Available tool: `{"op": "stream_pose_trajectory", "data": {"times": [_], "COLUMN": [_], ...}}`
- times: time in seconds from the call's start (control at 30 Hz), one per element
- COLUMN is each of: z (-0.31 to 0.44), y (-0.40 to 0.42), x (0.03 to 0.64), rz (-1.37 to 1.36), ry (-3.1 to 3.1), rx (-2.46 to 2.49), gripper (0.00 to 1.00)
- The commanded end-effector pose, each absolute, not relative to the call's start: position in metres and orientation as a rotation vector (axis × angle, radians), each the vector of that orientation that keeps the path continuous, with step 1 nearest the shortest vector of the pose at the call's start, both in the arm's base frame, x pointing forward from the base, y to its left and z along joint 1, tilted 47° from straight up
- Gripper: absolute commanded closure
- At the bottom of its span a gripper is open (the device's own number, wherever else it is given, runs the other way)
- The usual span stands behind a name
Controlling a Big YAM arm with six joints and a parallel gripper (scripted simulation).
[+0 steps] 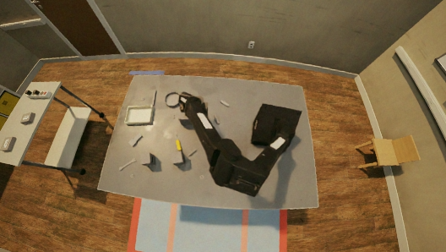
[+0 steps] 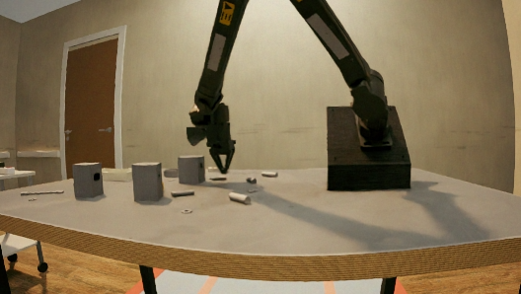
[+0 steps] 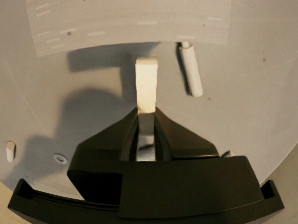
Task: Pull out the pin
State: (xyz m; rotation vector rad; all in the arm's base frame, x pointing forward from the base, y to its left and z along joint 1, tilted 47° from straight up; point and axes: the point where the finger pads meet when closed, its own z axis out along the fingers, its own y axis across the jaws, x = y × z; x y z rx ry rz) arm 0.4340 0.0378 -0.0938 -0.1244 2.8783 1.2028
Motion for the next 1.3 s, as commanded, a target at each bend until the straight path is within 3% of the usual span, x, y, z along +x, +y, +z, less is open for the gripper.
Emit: {"op": "stream_pose_trajectory", "data": {"times": [0.0,1.27], "z": [-0.0812,-0.0753], "y": [0.0446,0.0424], "x": [0.4399,0.4337], "rz": [1.172,1.174], "ry": [2.852,2.853], "rx": [-0.186,-0.184], "gripper": [1.00,1.00]}}
